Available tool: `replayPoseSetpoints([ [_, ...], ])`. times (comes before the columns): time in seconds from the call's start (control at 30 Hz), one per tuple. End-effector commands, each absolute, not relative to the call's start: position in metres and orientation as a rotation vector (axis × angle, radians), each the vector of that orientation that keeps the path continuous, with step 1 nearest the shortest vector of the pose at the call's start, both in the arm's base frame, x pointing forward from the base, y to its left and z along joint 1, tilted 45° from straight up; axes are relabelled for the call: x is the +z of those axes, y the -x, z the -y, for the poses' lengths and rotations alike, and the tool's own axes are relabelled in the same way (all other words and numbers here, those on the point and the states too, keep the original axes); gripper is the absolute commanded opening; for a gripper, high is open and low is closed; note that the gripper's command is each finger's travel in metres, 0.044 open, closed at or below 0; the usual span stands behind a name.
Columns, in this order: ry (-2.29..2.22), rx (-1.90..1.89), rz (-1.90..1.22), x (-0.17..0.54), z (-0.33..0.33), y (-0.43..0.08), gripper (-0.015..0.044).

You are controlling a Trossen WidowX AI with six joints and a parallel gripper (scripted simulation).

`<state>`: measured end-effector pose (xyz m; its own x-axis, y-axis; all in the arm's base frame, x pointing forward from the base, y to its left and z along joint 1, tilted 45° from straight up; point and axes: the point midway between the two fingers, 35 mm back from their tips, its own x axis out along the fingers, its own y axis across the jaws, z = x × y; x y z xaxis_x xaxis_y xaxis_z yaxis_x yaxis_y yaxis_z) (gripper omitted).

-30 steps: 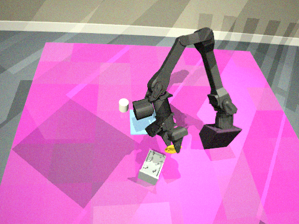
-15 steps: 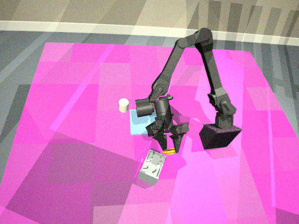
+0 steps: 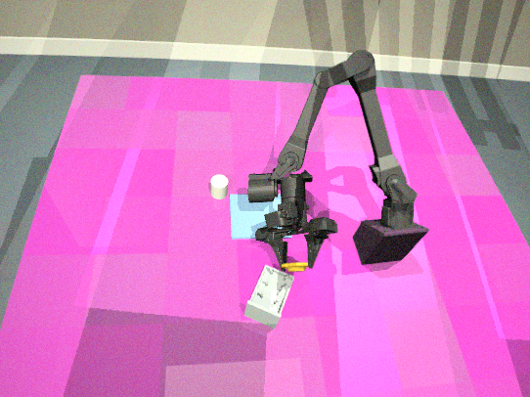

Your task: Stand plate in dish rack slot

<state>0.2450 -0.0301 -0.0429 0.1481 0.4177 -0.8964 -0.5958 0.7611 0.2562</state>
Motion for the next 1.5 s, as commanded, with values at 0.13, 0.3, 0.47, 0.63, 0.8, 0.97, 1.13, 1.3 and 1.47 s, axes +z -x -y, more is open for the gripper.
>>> replayPoseSetpoints([
  [0.13, 0.300, 0.817, -1.000, -0.038, 0.039, -0.246, 0.0000],
  [0.3, 0.389, 0.845, -0.873, -0.036, 0.045, -0.246, 0.0000],
  [0.47, 0.488, 0.858, -0.748, -0.032, 0.052, -0.246, 0.0000],
  [0.63, 0.596, 0.858, -0.625, -0.028, 0.059, -0.244, 0.0000],
  [0.8, 0.710, 0.845, -0.510, -0.023, 0.065, -0.243, 0.0000],
  [0.97, 0.726, 0.842, -0.494, -0.022, 0.066, -0.242, 0.0000],
  [1.13, 0.726, 0.842, -0.494, -0.022, 0.066, -0.242, 0.0000],
  [1.3, 0.725, 0.842, -0.496, -0.024, 0.065, -0.243, 0.0000],
  [1.47, 0.719, 0.843, -0.506, -0.032, 0.057, -0.250, 0.0000],
])
